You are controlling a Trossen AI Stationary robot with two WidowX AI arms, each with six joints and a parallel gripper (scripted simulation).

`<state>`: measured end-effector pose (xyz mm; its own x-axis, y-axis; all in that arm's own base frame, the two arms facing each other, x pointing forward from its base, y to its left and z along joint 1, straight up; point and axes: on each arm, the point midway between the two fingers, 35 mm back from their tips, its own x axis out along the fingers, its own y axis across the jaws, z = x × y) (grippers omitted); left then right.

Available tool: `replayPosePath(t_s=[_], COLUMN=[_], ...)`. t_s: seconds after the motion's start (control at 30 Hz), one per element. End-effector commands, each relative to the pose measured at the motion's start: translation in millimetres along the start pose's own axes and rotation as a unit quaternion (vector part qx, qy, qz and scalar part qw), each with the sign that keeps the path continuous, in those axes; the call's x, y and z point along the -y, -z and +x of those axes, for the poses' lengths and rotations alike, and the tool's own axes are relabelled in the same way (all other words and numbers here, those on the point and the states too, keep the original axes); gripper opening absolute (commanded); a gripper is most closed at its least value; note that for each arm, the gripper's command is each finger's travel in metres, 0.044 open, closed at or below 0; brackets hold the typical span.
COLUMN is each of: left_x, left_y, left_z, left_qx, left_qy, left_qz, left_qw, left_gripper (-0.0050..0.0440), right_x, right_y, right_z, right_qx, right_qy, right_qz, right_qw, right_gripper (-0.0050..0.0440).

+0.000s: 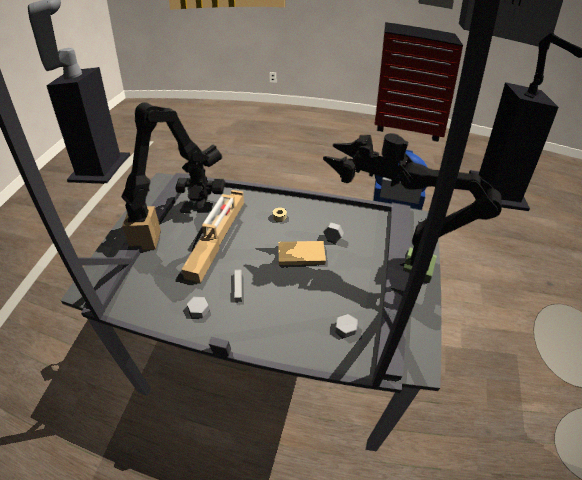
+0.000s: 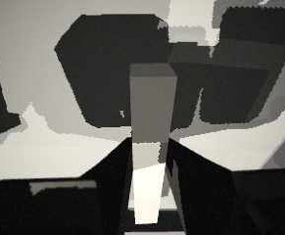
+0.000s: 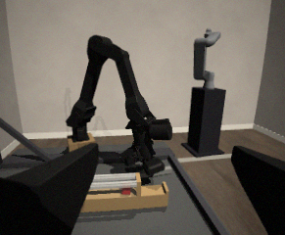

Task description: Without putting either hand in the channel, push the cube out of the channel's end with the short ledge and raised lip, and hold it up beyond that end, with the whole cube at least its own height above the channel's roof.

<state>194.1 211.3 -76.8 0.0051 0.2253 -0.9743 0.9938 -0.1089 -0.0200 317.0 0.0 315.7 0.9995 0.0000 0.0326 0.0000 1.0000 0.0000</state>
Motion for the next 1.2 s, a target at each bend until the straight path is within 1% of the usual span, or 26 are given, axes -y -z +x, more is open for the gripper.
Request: replayPosePath(t_s=[0.0,1.17], left_x=[-7,-8], left_y=[12,25], left_z=[-16,-63], left_qx=[-0.018,-0.026], left_qy=[-0.015,-0.022], left_qz=[-0.002,-0.005], left_qw=[1.0,0.999], left_gripper=[0.0,0.0], right_x=[0,0], right_y=[-7,-7], right_z=[-1,-1], right_qx=[0.009,0.009], right_qy=[0.0,0.0], right_qz=[0.0,0.0], right_qw=[1.0,1.0], right_gripper=[0.04,0.04])
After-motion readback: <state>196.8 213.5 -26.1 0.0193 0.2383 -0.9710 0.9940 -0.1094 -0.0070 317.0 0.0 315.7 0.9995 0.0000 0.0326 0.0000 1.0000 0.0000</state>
